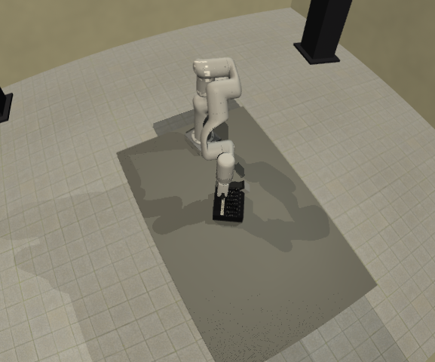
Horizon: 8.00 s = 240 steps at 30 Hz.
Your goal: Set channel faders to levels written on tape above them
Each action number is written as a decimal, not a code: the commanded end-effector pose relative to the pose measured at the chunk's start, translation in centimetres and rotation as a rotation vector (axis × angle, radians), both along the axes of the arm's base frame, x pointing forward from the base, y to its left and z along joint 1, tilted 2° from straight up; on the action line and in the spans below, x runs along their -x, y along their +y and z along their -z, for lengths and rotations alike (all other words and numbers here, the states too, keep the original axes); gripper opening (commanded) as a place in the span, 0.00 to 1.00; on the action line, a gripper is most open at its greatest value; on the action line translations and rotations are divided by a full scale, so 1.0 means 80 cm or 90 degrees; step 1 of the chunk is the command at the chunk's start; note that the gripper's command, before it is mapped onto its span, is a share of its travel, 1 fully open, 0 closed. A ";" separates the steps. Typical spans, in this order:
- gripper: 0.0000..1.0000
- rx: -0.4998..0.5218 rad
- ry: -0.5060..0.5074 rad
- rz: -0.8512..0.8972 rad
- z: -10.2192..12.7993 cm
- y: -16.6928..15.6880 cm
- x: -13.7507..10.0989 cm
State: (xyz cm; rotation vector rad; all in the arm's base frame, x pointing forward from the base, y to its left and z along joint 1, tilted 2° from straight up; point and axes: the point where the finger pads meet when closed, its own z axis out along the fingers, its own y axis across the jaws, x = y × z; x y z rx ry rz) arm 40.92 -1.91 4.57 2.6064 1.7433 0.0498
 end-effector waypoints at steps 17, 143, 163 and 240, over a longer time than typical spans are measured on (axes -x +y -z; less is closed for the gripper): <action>0.00 0.000 -0.002 0.000 -0.002 0.003 -0.003; 0.00 0.000 -0.002 0.000 -0.003 0.048 -0.022; 0.00 0.000 -0.002 0.000 -0.003 0.041 -0.019; 0.00 0.041 -0.007 -0.754 -0.050 0.067 -0.013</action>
